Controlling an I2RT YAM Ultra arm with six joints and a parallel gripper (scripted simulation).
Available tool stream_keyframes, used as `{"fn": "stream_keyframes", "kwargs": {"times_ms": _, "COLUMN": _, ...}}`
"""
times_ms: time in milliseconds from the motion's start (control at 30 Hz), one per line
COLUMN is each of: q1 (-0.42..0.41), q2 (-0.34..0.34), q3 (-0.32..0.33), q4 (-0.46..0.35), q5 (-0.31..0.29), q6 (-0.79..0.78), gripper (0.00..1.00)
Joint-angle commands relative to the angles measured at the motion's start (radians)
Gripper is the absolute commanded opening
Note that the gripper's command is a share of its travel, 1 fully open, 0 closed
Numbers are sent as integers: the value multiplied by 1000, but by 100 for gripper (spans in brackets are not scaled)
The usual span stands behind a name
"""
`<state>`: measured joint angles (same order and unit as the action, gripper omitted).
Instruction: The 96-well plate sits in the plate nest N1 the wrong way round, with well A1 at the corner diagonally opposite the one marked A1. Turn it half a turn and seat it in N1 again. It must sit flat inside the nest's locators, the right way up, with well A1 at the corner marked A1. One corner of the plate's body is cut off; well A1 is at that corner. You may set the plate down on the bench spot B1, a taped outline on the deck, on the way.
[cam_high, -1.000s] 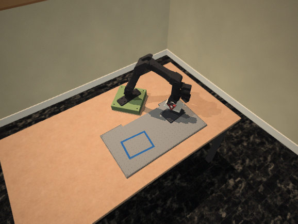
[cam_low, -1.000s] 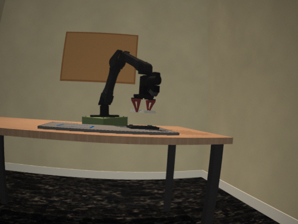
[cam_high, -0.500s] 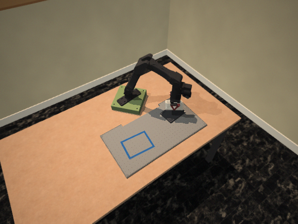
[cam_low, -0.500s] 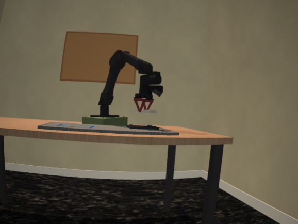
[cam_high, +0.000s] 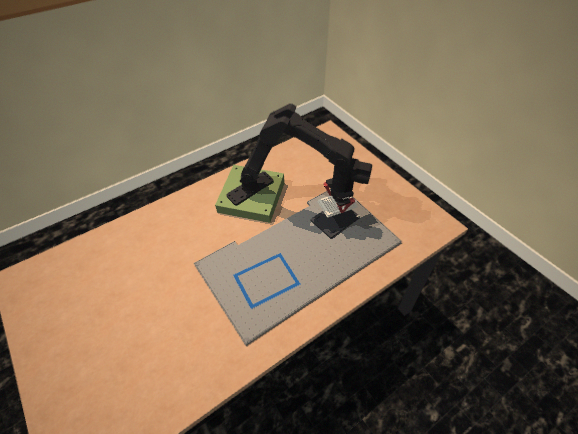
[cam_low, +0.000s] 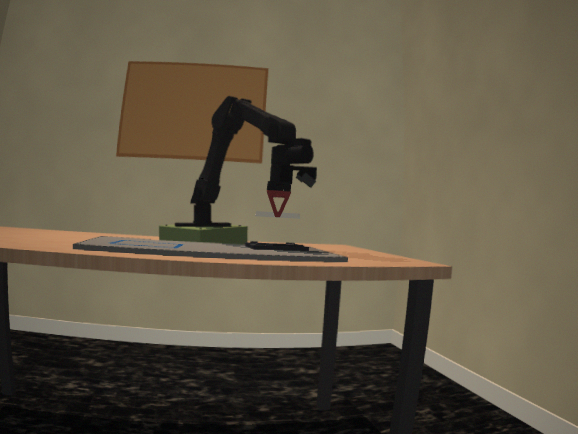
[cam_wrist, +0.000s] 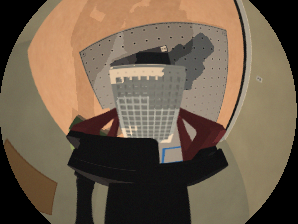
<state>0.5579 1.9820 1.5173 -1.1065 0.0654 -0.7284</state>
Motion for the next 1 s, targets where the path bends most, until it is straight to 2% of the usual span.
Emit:
{"fn": "stream_keyframes", "kwargs": {"times_ms": 0, "q1": 0, "q2": -9, "q3": 8, "q4": 1, "q5": 0, "q6": -169, "gripper": 0}}
{"fn": "stream_keyframes", "kwargs": {"times_ms": 133, "q1": 0, "q2": -10, "q3": 7, "q4": 1, "q5": 0, "q6": -290, "gripper": 0}}
{"fn": "stream_keyframes", "kwargs": {"times_ms": 967, "q1": 0, "q2": -13, "q3": 2, "q4": 2, "q5": 0, "q6": -290, "gripper": 0}}
